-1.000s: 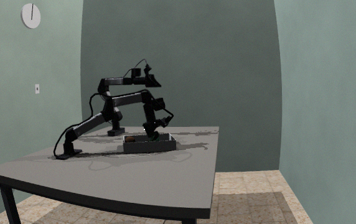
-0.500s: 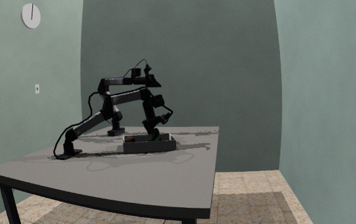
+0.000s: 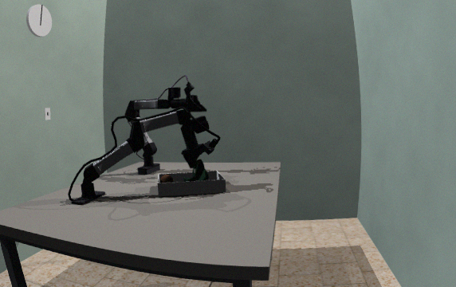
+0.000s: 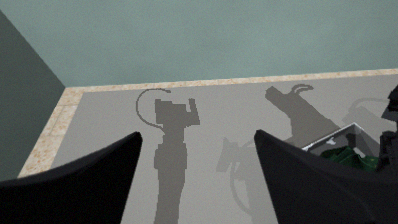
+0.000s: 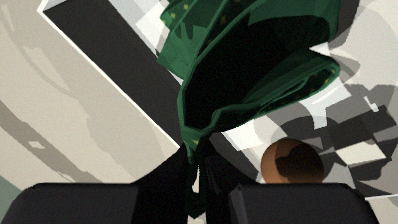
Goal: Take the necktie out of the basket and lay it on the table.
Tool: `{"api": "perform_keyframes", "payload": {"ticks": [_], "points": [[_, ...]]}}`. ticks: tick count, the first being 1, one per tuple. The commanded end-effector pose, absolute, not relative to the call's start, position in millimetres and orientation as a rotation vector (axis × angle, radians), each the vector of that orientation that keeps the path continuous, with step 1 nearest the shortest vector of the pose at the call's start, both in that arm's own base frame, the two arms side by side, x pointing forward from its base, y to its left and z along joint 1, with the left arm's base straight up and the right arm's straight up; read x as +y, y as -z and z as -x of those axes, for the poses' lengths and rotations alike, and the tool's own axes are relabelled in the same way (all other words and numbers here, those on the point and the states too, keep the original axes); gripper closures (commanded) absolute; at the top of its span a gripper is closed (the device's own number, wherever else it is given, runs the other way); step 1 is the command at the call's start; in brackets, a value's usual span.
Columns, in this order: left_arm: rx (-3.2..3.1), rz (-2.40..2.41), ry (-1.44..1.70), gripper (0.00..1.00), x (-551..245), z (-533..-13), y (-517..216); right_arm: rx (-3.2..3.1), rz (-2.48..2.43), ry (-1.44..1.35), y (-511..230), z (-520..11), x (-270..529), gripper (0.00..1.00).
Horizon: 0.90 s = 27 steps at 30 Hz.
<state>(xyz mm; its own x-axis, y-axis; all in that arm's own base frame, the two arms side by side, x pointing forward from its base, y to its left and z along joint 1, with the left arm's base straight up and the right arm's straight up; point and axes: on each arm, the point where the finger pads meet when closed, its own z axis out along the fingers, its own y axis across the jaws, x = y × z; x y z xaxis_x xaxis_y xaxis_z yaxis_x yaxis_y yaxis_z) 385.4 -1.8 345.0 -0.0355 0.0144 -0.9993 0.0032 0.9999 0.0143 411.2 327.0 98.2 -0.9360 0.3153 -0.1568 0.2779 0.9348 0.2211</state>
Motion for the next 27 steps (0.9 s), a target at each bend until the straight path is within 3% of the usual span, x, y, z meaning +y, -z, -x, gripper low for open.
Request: {"api": "perform_keyframes", "payload": {"ticks": [1,27], "points": [[1.6,-0.014,-0.009,0.0,-1.8,-385.7,-346.5,3.125,-0.41,0.01,-147.4,-412.6,330.7,0.95],[1.6,-0.014,-0.009,0.0,-1.8,-385.7,-346.5,3.088,-0.416,-0.052,-188.5,-412.6,331.1,0.95]]}}
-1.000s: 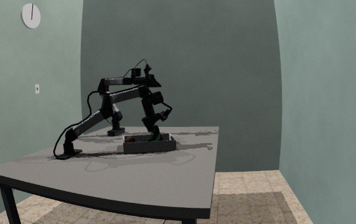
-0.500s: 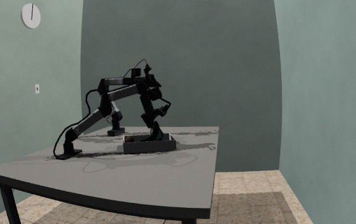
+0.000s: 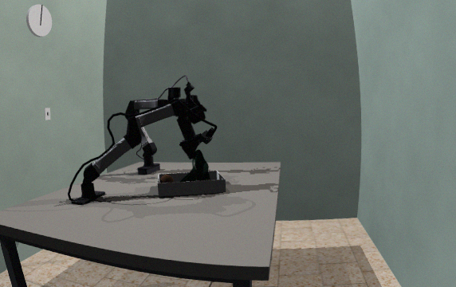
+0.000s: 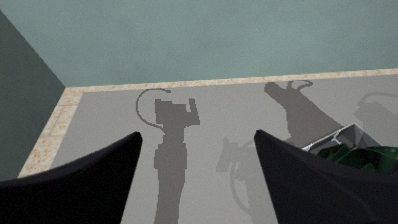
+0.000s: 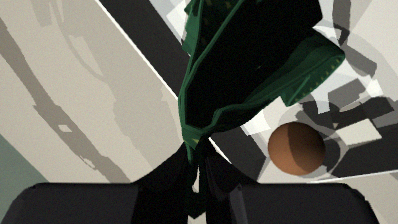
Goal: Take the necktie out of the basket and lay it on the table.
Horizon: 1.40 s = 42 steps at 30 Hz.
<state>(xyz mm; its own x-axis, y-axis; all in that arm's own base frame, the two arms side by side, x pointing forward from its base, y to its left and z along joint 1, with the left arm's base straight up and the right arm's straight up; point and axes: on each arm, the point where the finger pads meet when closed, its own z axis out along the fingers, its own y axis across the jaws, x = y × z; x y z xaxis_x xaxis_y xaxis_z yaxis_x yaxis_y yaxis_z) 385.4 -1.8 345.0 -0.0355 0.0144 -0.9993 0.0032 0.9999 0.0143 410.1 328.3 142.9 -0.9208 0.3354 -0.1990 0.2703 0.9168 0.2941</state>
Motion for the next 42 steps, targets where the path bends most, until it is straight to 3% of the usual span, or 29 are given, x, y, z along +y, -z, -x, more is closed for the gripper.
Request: {"api": "perform_keyframes", "payload": {"ticks": [1,42], "points": [[1.6,-0.014,-0.009,0.0,-1.8,-385.7,-346.5,3.086,-0.416,-0.054,-188.5,-412.6,331.1,0.95],[1.6,-0.014,-0.009,0.0,-1.8,-385.7,-346.4,2.959,-0.43,-0.248,-257.9,-413.1,332.0,0.95]]}}
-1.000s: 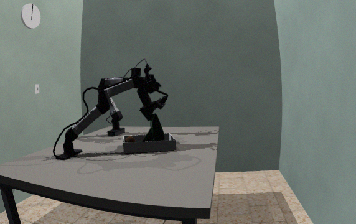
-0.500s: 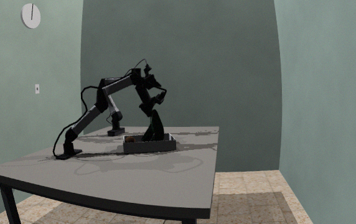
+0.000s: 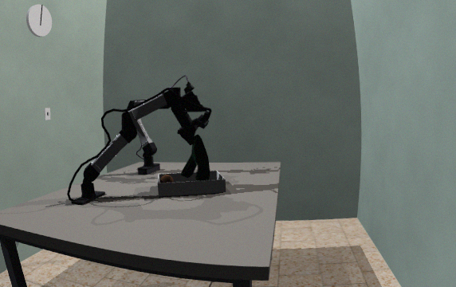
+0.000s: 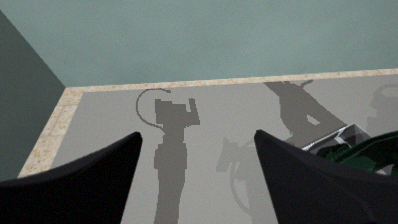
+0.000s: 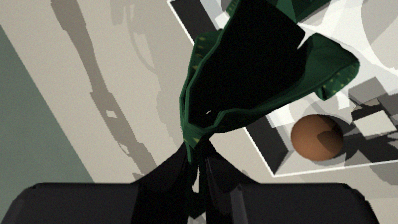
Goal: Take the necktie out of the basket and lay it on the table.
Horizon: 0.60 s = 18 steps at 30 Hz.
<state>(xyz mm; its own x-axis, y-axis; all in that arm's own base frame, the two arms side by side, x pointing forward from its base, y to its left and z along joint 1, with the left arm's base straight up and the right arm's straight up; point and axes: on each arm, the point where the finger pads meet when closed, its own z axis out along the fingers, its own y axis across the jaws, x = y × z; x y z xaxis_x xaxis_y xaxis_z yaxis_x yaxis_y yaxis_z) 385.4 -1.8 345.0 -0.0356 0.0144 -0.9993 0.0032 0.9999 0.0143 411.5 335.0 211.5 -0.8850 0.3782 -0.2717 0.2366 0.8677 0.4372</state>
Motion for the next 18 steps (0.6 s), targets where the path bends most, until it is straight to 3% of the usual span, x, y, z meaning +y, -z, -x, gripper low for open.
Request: {"api": "perform_keyframes", "payload": {"ticks": [1,18], "points": [[1.6,-0.014,-0.009,0.0,-1.8,-385.7,-346.4,2.955,-0.431,-0.252,-257.9,-413.1,332.0,0.95],[1.601,-0.014,-0.009,0.0,-1.8,-385.7,-346.4,2.9,-0.438,-0.331,-282.6,-413.7,331.9,0.95]]}}
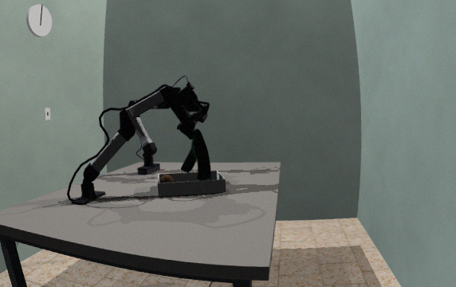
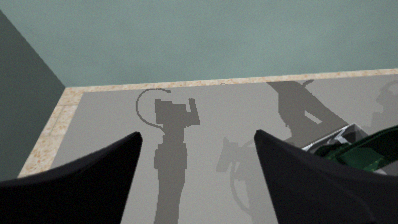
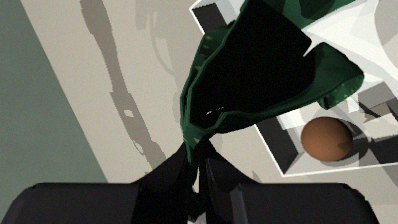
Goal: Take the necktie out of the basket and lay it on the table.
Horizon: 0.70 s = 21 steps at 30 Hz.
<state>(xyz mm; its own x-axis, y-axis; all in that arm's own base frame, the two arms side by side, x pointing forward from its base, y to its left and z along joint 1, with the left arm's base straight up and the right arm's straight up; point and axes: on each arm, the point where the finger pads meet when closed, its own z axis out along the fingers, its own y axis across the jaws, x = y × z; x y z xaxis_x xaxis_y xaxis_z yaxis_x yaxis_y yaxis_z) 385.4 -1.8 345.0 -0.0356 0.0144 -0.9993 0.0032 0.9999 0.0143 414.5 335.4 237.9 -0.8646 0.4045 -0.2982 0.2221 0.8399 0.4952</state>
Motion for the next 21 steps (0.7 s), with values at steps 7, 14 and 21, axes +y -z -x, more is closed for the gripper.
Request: {"api": "perform_keyframes", "payload": {"ticks": [7,14,21], "points": [[1.601,-0.014,-0.009,0.0,-1.8,-385.7,-346.4,2.882,-0.443,-0.357,-289.0,-414.7,331.2,0.95],[1.601,-0.014,-0.009,0.0,-1.8,-385.7,-346.4,2.871,-0.445,-0.371,-291.5,-414.1,329.6,0.95],[1.601,-0.014,-0.009,0.0,-1.8,-385.7,-346.4,2.868,-0.45,-0.374,-291.6,-410.3,319.6,0.95]]}}
